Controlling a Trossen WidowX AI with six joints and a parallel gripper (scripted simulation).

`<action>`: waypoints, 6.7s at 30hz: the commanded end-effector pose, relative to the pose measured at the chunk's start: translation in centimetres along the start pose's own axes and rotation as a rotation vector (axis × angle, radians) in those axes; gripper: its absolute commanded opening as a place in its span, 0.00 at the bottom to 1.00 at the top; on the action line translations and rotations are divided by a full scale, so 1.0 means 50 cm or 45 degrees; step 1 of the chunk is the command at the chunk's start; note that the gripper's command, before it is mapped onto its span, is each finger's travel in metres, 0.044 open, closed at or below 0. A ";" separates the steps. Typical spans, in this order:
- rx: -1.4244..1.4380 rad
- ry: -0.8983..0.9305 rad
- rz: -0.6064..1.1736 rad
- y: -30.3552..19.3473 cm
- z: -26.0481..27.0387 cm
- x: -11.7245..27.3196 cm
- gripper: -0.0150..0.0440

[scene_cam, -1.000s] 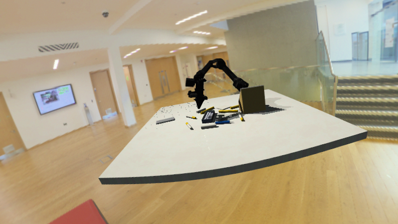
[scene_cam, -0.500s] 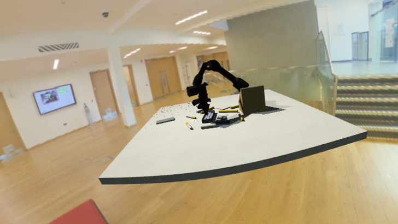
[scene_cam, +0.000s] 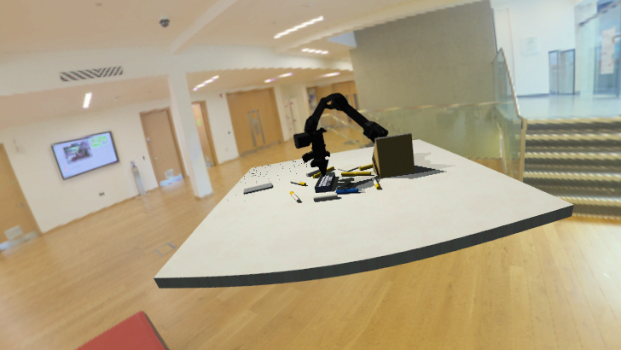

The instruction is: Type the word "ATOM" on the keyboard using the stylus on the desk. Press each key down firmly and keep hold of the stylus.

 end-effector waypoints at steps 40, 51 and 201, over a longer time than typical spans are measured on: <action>0.013 -0.004 -0.003 -0.077 -0.080 0.001 0.25; 0.013 0.000 -0.004 -0.068 -0.044 0.002 0.25; -0.095 0.113 0.651 -0.113 0.288 -0.056 0.51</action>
Point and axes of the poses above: the point midway between the two fingers, 35 mm back from their tips, its own x axis back along the fingers, its own z axis across the jaws, y = z × x, the point moved 8 cm from there along x, back along the fingers, and after that the axes turned 7 degrees about x, right-handed, at the moved point
